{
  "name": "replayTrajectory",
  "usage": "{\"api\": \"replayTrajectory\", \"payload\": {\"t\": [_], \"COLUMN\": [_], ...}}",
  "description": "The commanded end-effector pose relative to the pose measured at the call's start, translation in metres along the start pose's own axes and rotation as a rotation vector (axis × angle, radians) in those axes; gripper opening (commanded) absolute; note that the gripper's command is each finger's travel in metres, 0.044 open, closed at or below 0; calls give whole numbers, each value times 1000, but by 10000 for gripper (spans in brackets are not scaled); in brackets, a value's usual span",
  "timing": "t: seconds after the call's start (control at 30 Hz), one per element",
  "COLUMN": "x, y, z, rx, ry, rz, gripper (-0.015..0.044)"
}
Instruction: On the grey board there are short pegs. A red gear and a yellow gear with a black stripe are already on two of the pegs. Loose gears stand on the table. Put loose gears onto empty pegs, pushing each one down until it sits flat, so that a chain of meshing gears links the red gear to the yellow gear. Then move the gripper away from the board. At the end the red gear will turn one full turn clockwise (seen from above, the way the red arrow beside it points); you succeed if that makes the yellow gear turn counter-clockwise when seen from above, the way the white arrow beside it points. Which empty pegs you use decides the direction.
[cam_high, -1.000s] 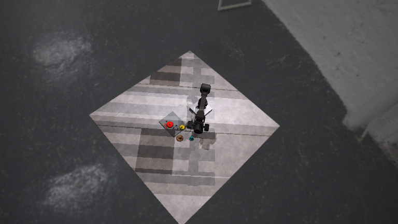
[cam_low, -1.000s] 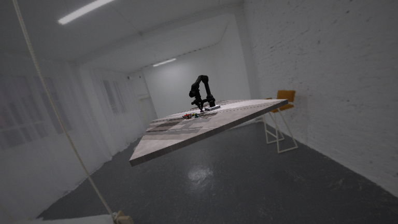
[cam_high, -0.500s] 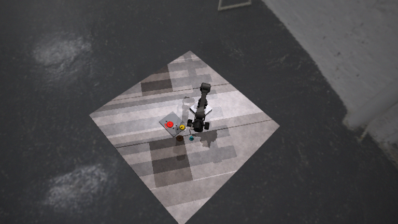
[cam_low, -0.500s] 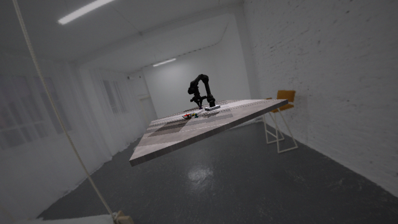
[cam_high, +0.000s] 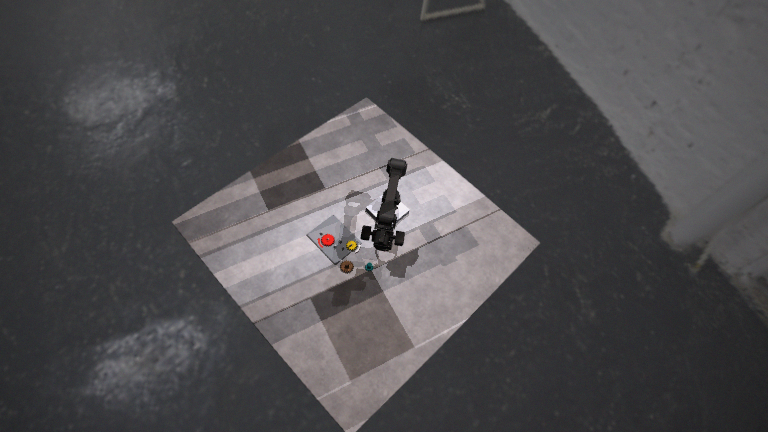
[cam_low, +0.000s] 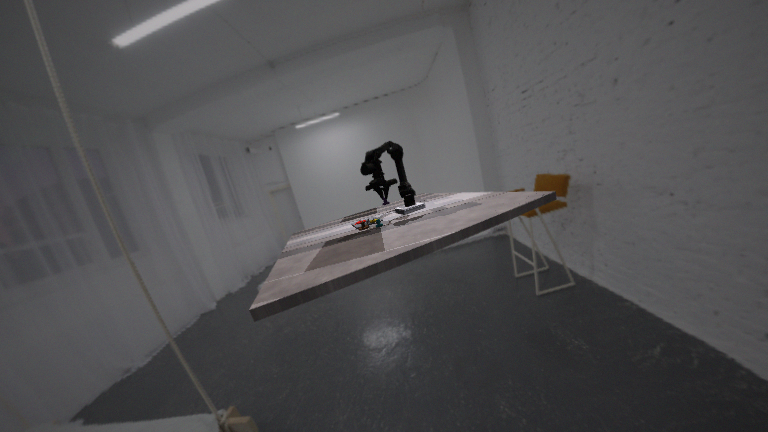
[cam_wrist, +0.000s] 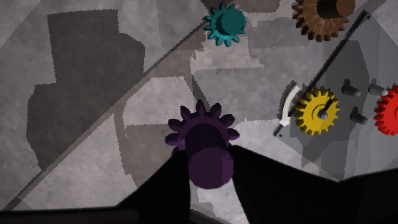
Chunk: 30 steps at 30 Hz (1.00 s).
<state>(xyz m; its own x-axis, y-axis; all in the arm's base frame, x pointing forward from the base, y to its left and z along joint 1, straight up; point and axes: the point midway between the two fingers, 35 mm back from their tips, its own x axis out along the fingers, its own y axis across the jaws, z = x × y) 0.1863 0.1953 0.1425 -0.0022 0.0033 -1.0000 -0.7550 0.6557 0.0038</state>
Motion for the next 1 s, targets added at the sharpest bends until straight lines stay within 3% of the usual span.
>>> {"api": "replayTrajectory", "payload": {"t": [0.0,0.37,0.97], "x": [-15,-37,-25], "y": [-1,-2,-32], "z": [-1,-7,1], "rx": [-4,-3,24], "ry": [-20,-19,-9], "rz": [-1,-2,0], "gripper": [0,0,0]}}
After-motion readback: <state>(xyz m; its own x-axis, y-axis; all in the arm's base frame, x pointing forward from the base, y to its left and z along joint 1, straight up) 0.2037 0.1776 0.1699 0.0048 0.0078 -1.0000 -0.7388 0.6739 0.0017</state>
